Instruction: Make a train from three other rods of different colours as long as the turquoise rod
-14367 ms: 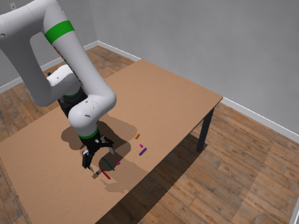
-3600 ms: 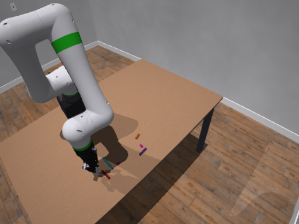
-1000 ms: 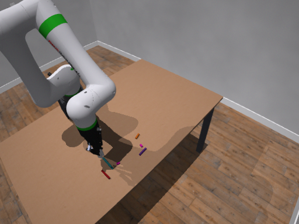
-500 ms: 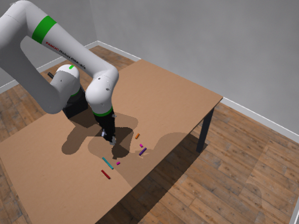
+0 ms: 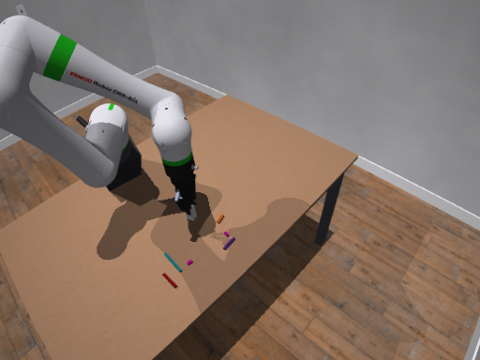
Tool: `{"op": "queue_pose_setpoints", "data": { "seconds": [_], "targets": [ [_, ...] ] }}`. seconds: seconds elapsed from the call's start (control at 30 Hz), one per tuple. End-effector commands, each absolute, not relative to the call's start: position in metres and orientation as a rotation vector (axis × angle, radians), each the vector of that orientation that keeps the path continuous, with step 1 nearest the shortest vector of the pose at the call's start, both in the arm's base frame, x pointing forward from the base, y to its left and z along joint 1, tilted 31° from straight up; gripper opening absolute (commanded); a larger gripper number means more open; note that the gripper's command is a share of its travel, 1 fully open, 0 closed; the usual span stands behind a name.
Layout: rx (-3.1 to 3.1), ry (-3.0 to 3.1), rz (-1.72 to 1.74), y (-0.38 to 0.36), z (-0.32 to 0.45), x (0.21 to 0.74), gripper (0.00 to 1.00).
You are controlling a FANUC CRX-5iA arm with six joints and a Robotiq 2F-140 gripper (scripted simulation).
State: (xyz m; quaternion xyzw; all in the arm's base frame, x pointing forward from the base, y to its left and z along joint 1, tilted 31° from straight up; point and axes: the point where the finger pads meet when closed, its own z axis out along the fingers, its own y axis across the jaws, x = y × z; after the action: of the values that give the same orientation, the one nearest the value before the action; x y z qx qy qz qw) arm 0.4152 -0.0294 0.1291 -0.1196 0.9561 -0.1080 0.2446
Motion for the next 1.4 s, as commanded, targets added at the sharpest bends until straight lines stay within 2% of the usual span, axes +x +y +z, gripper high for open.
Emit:
{"op": "queue_pose_setpoints", "data": {
  "seconds": [0.0,1.37],
  "targets": [
    [-0.321,2.608,-0.306,-0.029,0.129,0.415,0.03],
    [-0.321,2.608,-0.306,-0.042,0.054,0.458,0.03]
  ]
}}
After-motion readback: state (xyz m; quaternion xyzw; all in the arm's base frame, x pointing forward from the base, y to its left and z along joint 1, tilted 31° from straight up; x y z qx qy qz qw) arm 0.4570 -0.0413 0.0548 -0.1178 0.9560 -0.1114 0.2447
